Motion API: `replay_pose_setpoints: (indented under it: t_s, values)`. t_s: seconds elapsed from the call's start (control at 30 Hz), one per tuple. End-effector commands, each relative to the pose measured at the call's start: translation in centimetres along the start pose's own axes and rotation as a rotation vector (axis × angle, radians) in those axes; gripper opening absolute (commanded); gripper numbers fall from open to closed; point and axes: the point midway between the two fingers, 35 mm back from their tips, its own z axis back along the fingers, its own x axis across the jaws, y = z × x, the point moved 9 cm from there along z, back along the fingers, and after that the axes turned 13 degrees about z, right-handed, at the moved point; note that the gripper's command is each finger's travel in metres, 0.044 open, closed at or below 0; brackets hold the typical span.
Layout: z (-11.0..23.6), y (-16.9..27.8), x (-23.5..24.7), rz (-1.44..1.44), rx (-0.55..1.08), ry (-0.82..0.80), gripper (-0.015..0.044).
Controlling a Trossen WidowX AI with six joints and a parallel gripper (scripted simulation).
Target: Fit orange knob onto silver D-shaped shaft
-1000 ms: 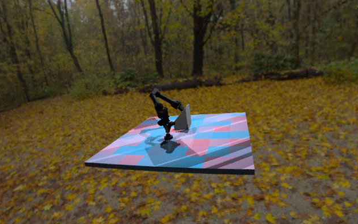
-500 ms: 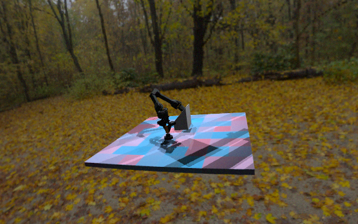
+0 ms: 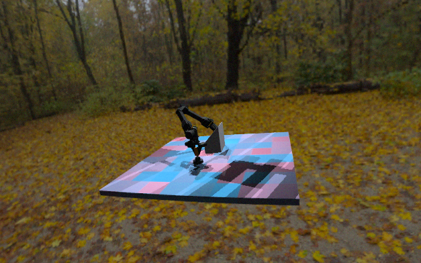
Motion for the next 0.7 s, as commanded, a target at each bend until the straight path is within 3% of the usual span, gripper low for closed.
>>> replay_pose_setpoints:
  t_s: [0.0, 0.13, 0.67]
  values:
    - [0.26, -0.07, 0.06, 0.072, -0.004, 0.001, 0.0]
    - [0.18, -0.07, 0.07, 0.193, -0.004, 0.001, 0.0]
    - [0.04, -0.09, 0.01, 0.195, -0.004, 0.001, 0.0]
